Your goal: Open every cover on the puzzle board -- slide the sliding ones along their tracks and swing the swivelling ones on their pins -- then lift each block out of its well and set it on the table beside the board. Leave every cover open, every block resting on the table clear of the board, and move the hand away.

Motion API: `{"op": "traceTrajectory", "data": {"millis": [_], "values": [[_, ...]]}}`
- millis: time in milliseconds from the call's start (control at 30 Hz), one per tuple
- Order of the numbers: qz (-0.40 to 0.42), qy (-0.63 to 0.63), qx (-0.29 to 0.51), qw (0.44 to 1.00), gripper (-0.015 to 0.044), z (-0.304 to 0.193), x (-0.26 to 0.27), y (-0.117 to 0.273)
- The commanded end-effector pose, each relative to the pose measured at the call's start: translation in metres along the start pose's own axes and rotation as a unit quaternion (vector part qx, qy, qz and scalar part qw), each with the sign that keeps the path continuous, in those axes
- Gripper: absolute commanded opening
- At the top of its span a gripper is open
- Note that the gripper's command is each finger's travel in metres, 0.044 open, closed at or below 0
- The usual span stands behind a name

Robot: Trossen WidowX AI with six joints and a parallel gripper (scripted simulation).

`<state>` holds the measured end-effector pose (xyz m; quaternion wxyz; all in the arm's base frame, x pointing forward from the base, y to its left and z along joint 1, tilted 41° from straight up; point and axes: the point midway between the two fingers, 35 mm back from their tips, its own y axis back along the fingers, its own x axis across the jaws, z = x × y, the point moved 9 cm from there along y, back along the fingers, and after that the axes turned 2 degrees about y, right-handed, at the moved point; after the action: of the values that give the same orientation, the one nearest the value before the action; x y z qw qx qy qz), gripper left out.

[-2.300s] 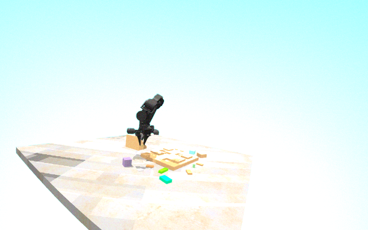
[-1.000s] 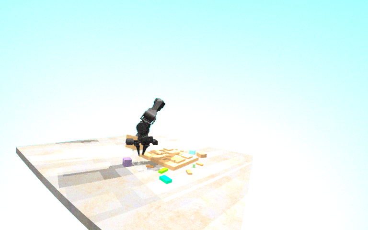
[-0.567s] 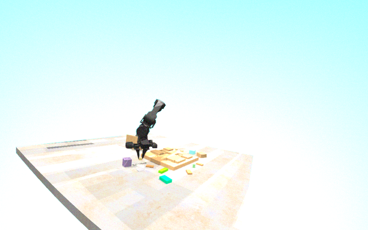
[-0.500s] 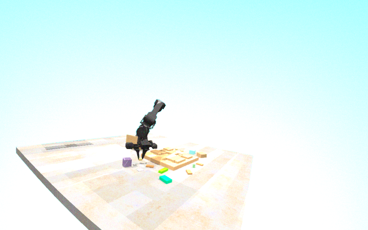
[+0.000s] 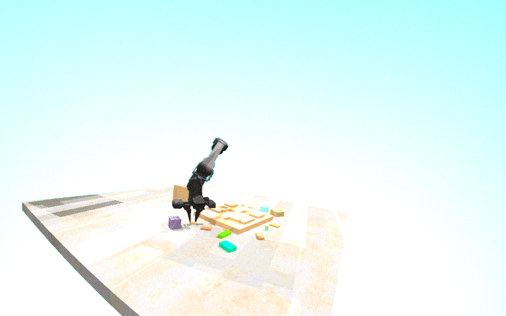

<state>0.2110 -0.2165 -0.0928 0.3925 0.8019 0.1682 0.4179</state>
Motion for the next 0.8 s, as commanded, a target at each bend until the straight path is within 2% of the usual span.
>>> {"op": "traceTrajectory", "data": {"millis": [0, 367, 767], "values": [[0.000, 0.000, -0.001, 1.000, 0.0159, 0.000, 0.000, 0.001], [0.000, 0.000, -0.001, 1.000, 0.0440, 0.000, 0.000, 0.003], [0.000, -0.002, 0.000, 1.000, 0.0440, 0.002, -0.001, 0.040]]}}
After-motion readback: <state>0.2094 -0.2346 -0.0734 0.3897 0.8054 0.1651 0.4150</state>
